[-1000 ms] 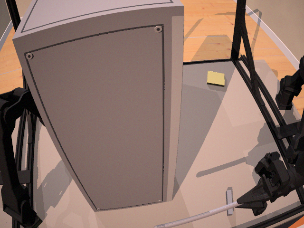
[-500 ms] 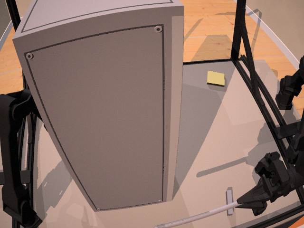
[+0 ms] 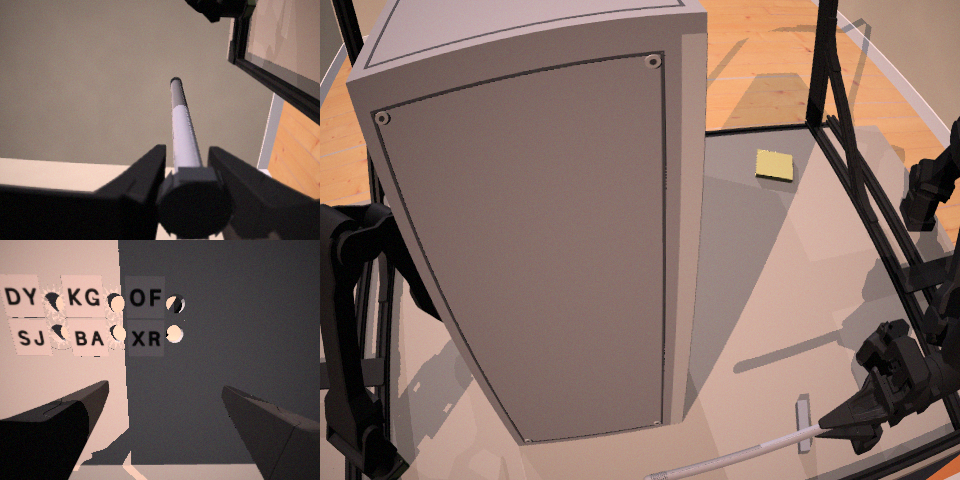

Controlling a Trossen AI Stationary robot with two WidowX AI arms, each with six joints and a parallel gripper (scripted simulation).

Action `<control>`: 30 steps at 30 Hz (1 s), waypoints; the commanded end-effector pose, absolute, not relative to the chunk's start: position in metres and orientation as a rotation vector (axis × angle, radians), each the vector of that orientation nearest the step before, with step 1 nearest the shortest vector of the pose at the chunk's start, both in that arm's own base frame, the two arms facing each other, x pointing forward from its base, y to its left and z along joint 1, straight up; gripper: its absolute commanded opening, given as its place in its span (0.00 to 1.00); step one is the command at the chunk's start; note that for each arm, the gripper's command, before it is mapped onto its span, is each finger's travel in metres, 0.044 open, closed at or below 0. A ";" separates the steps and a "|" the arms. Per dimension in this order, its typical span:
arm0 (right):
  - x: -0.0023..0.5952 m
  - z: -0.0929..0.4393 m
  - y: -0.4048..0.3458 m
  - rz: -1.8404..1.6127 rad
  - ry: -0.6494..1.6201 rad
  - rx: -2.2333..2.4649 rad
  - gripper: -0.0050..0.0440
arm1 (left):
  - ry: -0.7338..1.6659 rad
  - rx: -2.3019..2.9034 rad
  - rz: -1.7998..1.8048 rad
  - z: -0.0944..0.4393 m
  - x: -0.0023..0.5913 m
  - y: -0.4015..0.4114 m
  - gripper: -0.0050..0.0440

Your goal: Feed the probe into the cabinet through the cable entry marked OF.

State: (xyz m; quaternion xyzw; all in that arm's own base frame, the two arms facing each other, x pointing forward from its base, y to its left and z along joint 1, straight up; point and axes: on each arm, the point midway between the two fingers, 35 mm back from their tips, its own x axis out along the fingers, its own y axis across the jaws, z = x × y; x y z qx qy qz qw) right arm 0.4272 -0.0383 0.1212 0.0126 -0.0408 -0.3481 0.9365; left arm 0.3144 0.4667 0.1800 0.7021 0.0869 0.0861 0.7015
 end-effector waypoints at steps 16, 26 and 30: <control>0.504 0.124 0.052 -0.697 -0.091 0.032 1.00 | 0.195 1.562 0.195 0.180 0.314 0.467 0.10; 0.509 0.143 0.064 -0.666 -0.077 0.066 1.00 | 0.195 1.562 0.195 0.180 0.314 0.467 0.10; 0.512 0.175 0.080 -0.627 -0.059 0.133 1.00 | 0.195 1.562 0.195 0.180 0.314 0.467 0.10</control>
